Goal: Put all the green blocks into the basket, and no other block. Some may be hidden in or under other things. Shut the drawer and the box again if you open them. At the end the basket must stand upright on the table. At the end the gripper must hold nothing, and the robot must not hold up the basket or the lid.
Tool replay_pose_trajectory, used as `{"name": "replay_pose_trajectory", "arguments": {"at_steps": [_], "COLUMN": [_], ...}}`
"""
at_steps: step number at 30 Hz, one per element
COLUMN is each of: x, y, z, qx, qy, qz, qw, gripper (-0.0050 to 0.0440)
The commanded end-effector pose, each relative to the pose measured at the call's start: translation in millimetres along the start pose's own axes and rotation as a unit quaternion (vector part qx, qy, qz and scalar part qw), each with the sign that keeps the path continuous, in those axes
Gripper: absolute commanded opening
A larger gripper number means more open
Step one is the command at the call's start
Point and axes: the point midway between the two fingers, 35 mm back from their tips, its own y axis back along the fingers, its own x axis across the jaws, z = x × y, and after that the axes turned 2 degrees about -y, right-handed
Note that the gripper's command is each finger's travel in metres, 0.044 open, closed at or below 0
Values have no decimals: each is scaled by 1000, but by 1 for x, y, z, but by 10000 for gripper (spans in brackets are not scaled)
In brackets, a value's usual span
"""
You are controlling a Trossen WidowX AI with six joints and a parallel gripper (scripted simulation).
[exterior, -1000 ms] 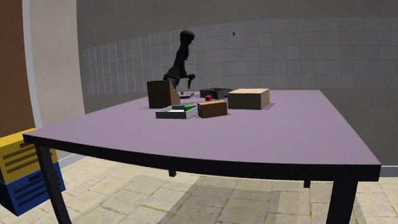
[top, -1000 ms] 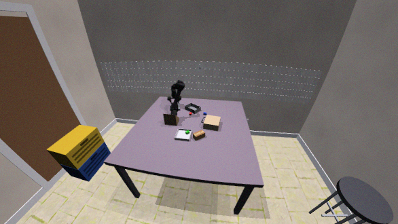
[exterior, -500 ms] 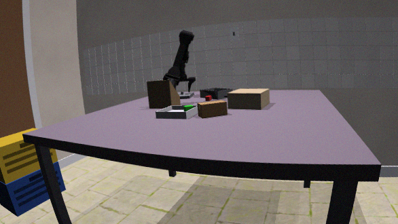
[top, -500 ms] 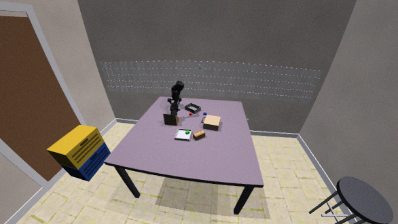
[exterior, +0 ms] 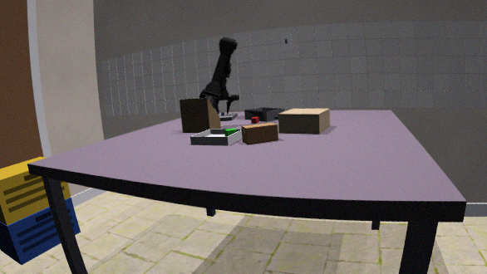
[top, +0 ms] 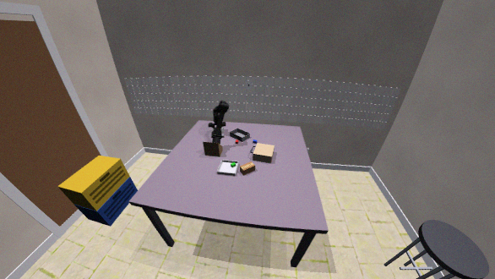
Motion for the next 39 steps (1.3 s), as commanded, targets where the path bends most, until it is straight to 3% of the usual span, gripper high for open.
{"name": "replay_pose_trajectory", "arguments": {"at_steps": [1, 8, 16, 27, 39], "x": [1, 1, 1, 1, 1], "y": [-2, -2, 18, 18, 91], "z": [-2, -2, -2, -2, -1], "qx": [4, 4, 4, 4, 4], "qy": [3, 3, 3, 3, 3], "qz": [0, 0, 0, 0, 0], "qw": [1000, 1000, 1000, 1000, 1000], "gripper": [0, 0, 0, 0, 0]}}
